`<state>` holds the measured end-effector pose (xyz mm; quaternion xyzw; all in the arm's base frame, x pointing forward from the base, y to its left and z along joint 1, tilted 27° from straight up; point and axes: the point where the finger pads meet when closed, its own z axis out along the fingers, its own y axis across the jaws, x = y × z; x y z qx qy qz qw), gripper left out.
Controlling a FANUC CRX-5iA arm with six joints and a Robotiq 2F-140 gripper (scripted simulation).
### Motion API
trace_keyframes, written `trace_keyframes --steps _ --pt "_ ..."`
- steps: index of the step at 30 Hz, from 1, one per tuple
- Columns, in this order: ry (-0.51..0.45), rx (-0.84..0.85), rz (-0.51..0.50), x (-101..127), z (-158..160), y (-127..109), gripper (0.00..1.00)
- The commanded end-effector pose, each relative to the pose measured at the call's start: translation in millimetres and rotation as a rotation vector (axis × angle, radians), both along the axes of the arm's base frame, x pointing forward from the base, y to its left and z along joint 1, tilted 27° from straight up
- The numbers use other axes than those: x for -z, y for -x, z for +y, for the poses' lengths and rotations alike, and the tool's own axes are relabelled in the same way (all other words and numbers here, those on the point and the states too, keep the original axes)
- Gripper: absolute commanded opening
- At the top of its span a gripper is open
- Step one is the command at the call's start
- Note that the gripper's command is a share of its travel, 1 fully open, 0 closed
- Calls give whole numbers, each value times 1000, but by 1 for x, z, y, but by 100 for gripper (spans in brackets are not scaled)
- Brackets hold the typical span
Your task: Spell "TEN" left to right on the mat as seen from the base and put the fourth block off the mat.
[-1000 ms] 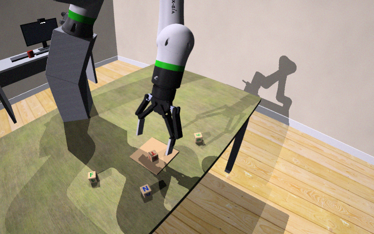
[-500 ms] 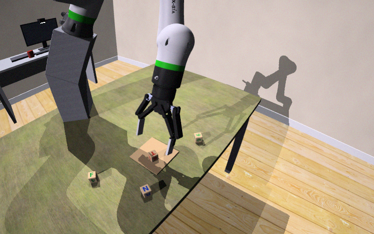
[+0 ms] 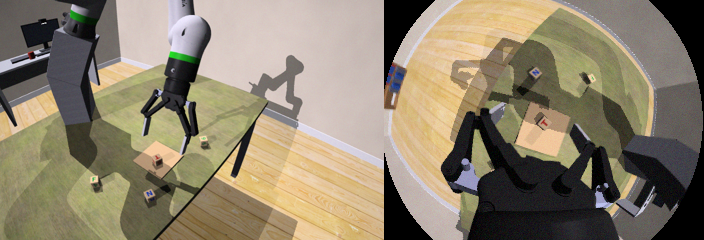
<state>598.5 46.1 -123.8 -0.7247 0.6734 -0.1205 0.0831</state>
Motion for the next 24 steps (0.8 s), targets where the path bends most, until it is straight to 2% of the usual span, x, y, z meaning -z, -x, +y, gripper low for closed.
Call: trace_keyframes --steps 1,2,4,5,7,8,10,11,13,14,16,17,21,22,23,24 --pt "18 -53 24 -14 -5 -5 100" --pt "38 -89 30 -25 -9 -7 100" --pt "38 -89 30 -25 -9 -7 100" --pt "58 -128 38 -36 -12 -10 100" --pt "58 -128 38 -36 -12 -10 100" --pt "78 -170 48 -49 -16 -12 100" --pt "78 -170 48 -49 -16 -12 100" --pt "98 -216 59 -62 -19 -13 100" --pt "98 -216 59 -62 -19 -13 100" --pt "118 -266 72 -77 -23 -14 100" --pt "118 -266 72 -77 -23 -14 100" --pt "137 -319 86 -93 -27 -15 100" --pt "137 -319 86 -93 -27 -15 100" --pt "154 -376 102 -110 -30 -14 100" --pt "154 -376 102 -110 -30 -14 100" --pt "170 -436 118 -127 -33 -13 100"
